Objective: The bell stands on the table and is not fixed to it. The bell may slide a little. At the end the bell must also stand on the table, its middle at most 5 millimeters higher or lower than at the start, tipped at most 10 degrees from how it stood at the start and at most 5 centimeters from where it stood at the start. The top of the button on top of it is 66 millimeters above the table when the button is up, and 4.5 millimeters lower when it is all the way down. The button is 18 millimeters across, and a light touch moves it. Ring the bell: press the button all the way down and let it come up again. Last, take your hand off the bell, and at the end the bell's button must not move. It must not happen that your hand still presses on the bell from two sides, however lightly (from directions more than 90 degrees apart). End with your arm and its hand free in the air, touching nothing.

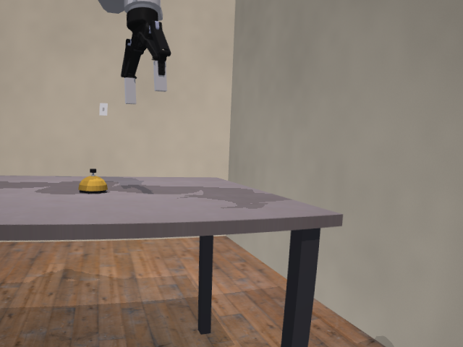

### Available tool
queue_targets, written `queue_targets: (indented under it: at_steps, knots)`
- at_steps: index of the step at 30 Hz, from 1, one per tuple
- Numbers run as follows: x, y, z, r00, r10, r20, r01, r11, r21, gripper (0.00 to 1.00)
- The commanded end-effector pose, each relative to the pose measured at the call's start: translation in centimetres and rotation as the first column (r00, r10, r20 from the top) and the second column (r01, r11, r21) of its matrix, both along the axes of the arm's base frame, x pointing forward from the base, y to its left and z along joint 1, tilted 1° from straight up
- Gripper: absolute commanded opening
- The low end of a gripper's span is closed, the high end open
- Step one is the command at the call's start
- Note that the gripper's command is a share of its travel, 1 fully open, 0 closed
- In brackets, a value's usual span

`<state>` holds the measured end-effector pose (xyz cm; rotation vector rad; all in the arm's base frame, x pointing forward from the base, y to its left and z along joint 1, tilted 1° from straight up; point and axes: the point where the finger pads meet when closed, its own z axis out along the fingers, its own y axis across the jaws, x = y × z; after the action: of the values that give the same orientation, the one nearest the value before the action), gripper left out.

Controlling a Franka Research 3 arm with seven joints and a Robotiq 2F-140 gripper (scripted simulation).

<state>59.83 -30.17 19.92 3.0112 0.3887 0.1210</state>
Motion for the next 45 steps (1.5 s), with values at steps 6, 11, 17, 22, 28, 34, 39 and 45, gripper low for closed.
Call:
queue_targets:
  at_steps: [6,11,17,22,28,34,39,45]
  knots:
    - [0.0,0.0,0.0,1.0,0.0,0.0,0.0,1.0,0.0,1.0]
    - [0.0,0.0,0.0,1.0,0.0,0.0,0.0,1.0,0.0,1.0]
    - [0.0,0.0,0.0,1.0,0.0,0.0,0.0,1.0,0.0,1.0]
    - [-0.8,4.6,-1.7,0.992,-0.123,-0.001,0.123,0.992,0.033,1.0]
    - [-1.6,7.7,-2.9,0.978,-0.209,-0.008,0.209,0.976,0.053,1.0]
    - [-2.1,9.3,-3.6,0.967,-0.254,-0.012,0.254,0.965,0.062,1.0]
    - [-3.2,12.0,-4.7,0.943,-0.331,-0.022,0.331,0.94,0.075,1.0]
    - [-3.7,13.2,-5.2,0.93,-0.366,-0.028,0.367,0.927,0.08,1.0]
